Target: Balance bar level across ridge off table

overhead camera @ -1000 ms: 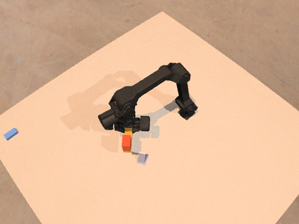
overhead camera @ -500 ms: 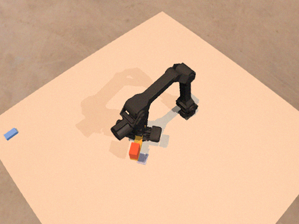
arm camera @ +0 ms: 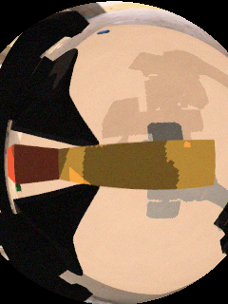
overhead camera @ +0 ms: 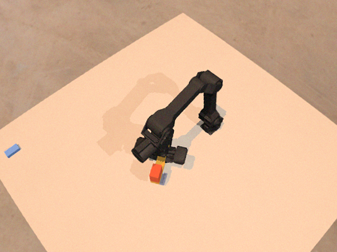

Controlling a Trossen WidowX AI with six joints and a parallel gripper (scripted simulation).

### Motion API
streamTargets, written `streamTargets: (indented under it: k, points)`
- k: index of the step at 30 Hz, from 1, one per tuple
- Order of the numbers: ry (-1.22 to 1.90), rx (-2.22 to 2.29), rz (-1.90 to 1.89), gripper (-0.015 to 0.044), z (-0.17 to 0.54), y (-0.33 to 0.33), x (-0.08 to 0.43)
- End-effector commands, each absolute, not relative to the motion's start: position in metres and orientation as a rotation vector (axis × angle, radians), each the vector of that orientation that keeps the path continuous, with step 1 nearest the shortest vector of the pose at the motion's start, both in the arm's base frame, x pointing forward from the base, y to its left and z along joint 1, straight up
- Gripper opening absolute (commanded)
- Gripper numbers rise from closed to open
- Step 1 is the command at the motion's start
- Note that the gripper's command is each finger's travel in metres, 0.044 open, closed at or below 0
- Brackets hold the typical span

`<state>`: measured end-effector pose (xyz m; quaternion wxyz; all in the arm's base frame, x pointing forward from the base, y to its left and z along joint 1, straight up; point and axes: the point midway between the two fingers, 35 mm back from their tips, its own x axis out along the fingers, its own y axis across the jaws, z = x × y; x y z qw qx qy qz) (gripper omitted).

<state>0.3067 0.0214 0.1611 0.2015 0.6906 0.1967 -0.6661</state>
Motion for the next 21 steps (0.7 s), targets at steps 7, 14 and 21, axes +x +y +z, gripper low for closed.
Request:
streamTargets:
  k: [7, 14, 21]
  points:
    - [0.545, 1.93, -1.866, 0.0, 0.145, 0.022, 0.306]
    - [0.545, 1.93, -1.867, 0.0, 0.134, 0.022, 0.306]
    - [0.544, 1.93, -1.867, 0.0, 0.125, 0.022, 0.306]
